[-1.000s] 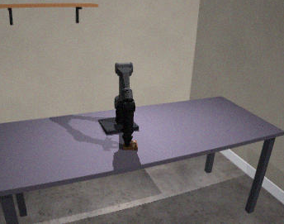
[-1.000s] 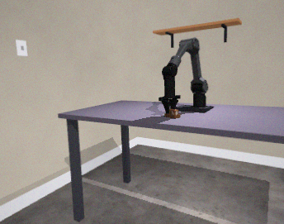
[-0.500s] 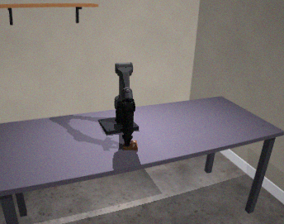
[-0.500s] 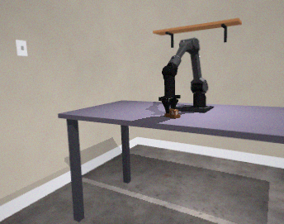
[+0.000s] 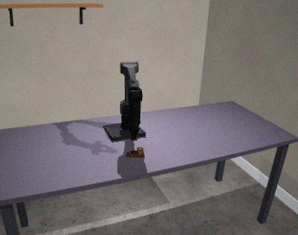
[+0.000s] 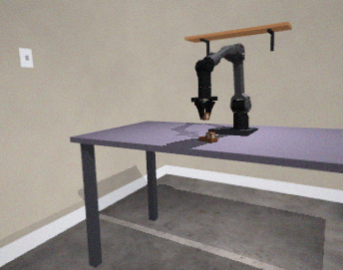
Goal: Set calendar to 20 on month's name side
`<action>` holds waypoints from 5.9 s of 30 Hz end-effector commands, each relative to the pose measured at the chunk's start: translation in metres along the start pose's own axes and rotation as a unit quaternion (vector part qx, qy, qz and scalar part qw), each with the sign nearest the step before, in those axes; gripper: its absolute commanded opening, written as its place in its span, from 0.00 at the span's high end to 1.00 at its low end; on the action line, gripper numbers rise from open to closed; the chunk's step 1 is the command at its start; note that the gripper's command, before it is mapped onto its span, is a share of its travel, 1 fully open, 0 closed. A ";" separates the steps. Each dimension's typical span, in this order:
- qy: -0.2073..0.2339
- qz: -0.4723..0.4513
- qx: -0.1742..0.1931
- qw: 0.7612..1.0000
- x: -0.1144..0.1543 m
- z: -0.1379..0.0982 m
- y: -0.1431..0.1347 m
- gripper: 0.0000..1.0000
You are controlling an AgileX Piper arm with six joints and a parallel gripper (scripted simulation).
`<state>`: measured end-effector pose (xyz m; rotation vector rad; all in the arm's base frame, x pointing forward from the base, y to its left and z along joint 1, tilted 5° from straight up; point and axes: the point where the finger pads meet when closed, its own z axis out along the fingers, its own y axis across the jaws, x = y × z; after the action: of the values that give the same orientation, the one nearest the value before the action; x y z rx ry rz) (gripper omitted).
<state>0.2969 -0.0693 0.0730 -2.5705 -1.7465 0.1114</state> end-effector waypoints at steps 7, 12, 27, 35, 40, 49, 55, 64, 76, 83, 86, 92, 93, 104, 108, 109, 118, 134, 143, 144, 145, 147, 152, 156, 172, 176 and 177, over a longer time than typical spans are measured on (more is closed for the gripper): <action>0.000 -0.001 0.002 1.000 0.000 -0.014 0.000 0.65; 0.000 -0.001 0.001 1.000 0.000 -0.014 0.000 0.65; 0.001 -0.265 0.002 0.964 0.043 -0.011 0.006 0.65; 0.001 -0.453 0.001 0.892 0.076 -0.009 0.006 0.65; 0.002 -0.604 0.001 0.797 0.106 -0.006 0.003 0.65; 0.001 -0.708 0.001 0.707 0.128 -0.004 -0.001 0.65; 0.001 -0.707 0.001 0.707 0.128 -0.004 -0.001 0.65; 0.002 -0.707 0.002 0.707 0.128 -0.002 -0.001 0.65; 0.002 -0.707 0.003 0.707 0.128 0.026 -0.001 0.65; 0.002 -0.707 0.003 0.707 0.128 0.060 -0.002 0.65; 0.002 -0.707 0.003 0.707 0.128 0.064 -0.002 0.65; 0.002 -0.707 0.003 0.707 0.128 0.086 -0.002 0.65; 0.002 -0.707 0.003 0.707 0.128 0.088 -0.002 0.65; 0.002 -0.708 0.002 0.707 0.128 0.092 -0.001 0.65; 0.002 -0.708 0.002 0.707 0.128 0.092 -0.001 0.65; 0.002 -0.708 0.002 0.707 0.128 0.092 -0.001 0.65; 0.002 -0.708 0.002 0.707 0.128 0.092 -0.001 0.65; 0.002 -0.708 0.002 0.707 0.128 0.092 -0.001 0.65; 0.002 -0.707 0.002 0.707 0.128 0.092 -0.001 0.65; 0.002 -0.707 0.001 0.707 0.128 0.092 -0.001 0.65; 0.001 -0.707 0.001 0.707 0.128 0.092 -0.001 0.65; 0.001 -0.707 0.001 0.708 0.128 0.092 -0.002 0.65; 0.001 -0.706 0.001 0.708 0.128 0.092 -0.002 0.65; 0.001 -0.706 0.001 0.708 0.128 0.092 -0.002 0.65; 0.001 -0.706 0.001 0.708 0.128 0.092 -0.002 0.65; 0.001 -0.706 0.001 0.708 0.128 0.092 -0.002 0.65; 0.001 -0.706 0.001 0.708 0.128 0.092 -0.002 0.65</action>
<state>0.3350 0.0491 -0.0246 -0.5720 -3.0087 0.0428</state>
